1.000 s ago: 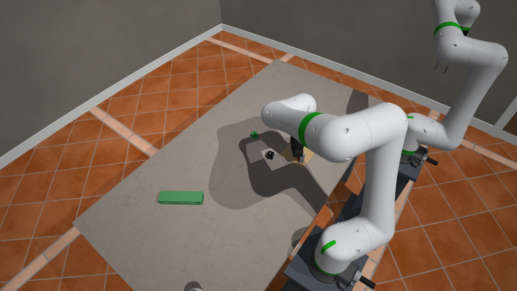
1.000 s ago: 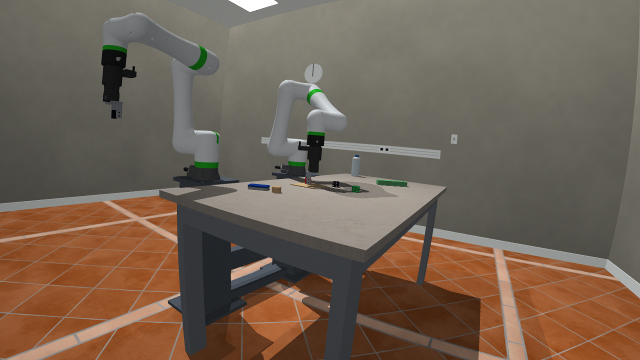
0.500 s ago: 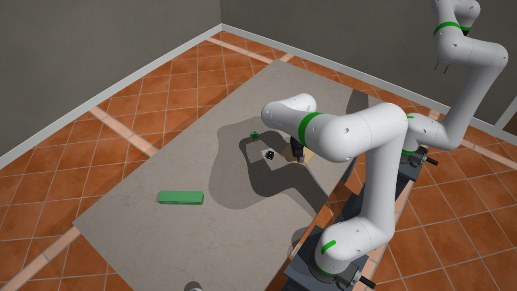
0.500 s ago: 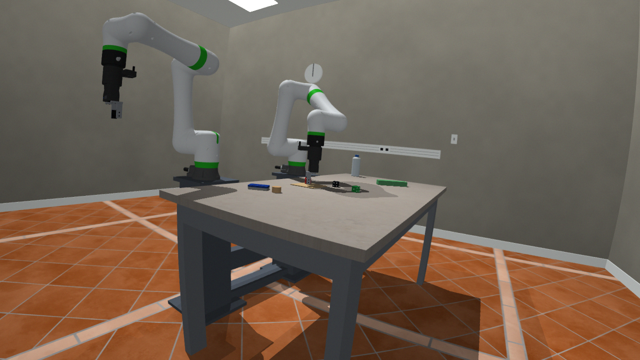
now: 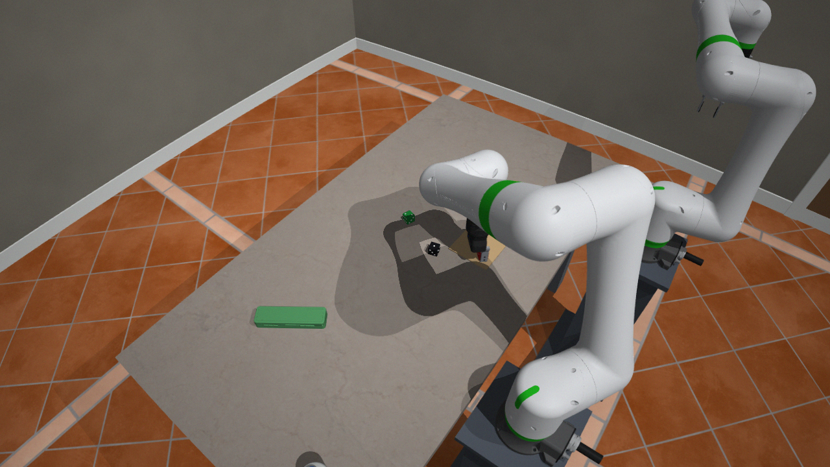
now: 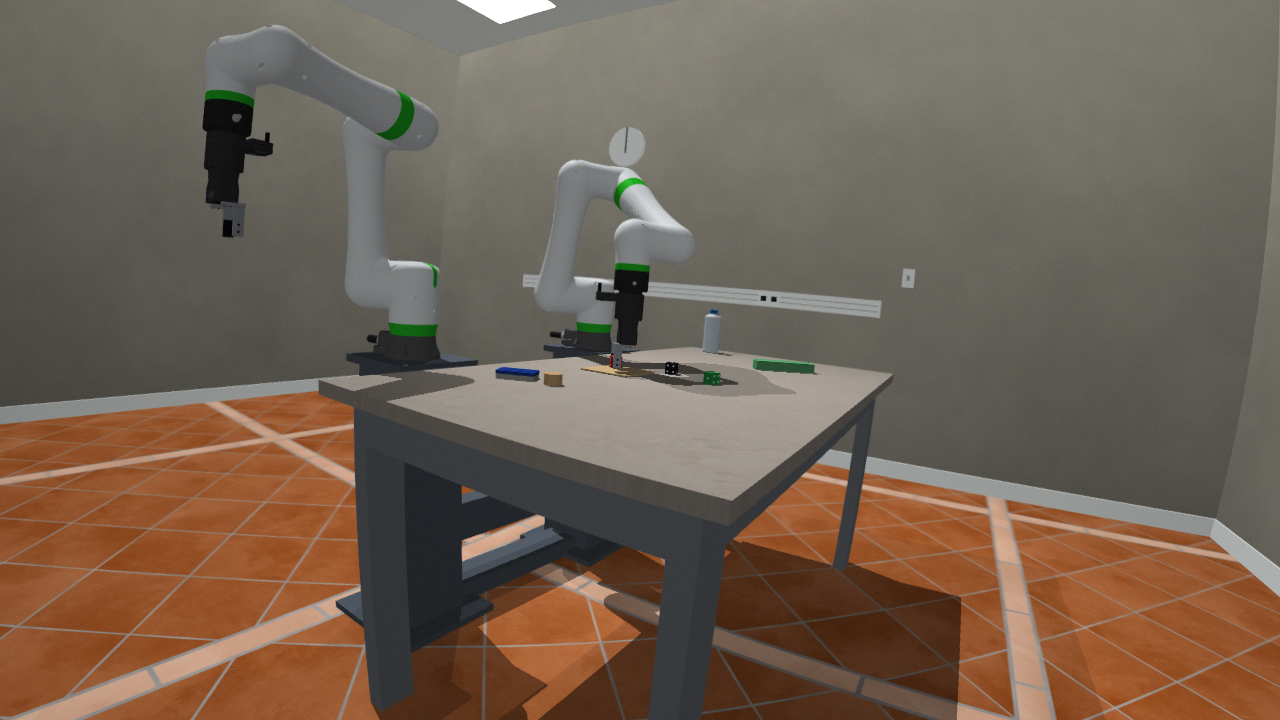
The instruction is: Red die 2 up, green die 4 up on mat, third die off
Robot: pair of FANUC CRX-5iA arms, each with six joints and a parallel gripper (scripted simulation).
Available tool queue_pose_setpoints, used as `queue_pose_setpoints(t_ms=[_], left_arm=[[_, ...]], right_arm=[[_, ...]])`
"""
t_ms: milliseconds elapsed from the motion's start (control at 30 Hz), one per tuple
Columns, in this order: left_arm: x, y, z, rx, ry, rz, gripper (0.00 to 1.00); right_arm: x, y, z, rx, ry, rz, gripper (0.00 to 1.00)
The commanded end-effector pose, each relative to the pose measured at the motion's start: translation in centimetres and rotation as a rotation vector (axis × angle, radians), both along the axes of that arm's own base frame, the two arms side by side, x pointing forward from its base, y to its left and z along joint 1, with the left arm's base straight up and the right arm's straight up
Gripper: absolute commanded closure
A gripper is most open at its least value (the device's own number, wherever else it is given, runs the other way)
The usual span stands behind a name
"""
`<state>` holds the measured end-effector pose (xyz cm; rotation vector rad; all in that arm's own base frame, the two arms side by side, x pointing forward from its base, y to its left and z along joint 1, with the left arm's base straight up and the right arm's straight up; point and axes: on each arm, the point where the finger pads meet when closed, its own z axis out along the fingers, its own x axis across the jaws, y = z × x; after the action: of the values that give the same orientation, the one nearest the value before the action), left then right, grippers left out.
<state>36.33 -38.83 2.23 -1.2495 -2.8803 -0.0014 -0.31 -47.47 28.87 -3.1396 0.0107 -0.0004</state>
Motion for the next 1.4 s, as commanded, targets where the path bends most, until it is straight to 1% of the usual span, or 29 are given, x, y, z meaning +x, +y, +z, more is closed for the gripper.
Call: queue_pose_setpoints(t_ms=[0, 867, 900, 967, 1000, 1067, 1100, 1167, 1200, 1333, 1367], left_arm=[[0.05, -0.06, 0.10, -0.002, -0.001, 0.000, 0.43], [0.05, -0.06, 0.10, -0.002, -0.001, 0.000, 0.43], [0.05, -0.06, 0.10, -0.002, -0.001, 0.000, 0.37], [0.05, -0.06, 0.10, -0.002, -0.001, 0.000, 0.37], [0.05, -0.06, 0.10, -0.002, -0.001, 0.000, 0.31], [0.05, -0.06, 0.10, -0.002, -0.001, 0.000, 0.31], [0.05, -0.06, 0.10, -0.002, -0.001, 0.000, 0.25], [0.05, -0.06, 0.10, -0.002, -0.001, 0.000, 0.25], [0.05, -0.06, 0.10, -0.002, -0.001, 0.000, 0.19], [0.05, -0.06, 0.10, -0.002, -0.001, 0.000, 0.19], [0.05, -0.06, 0.10, -0.002, -0.001, 0.000, 0.13]], right_arm=[[-0.02, -0.03, 0.09, -0.002, 0.000, 0.000, 0.00], [-0.02, -0.03, 0.09, -0.002, 0.000, 0.000, 0.00], [-0.02, -0.03, 0.09, -0.002, 0.000, 0.000, 0.00], [-0.02, -0.03, 0.09, -0.002, 0.000, 0.000, 0.00], [-0.02, -0.03, 0.09, -0.002, 0.000, 0.000, 0.00], [-0.02, -0.03, 0.09, -0.002, 0.000, 0.000, 0.00], [-0.02, -0.03, 0.09, -0.002, 0.000, 0.000, 0.00], [-0.02, -0.03, 0.09, -0.002, 0.000, 0.000, 0.00], [-0.02, -0.03, 0.09, -0.002, 0.000, 0.000, 0.00], [-0.02, -0.03, 0.09, -0.002, 0.000, 0.000, 0.00], [-0.02, -0.03, 0.09, -0.002, 0.000, 0.000, 0.00]])
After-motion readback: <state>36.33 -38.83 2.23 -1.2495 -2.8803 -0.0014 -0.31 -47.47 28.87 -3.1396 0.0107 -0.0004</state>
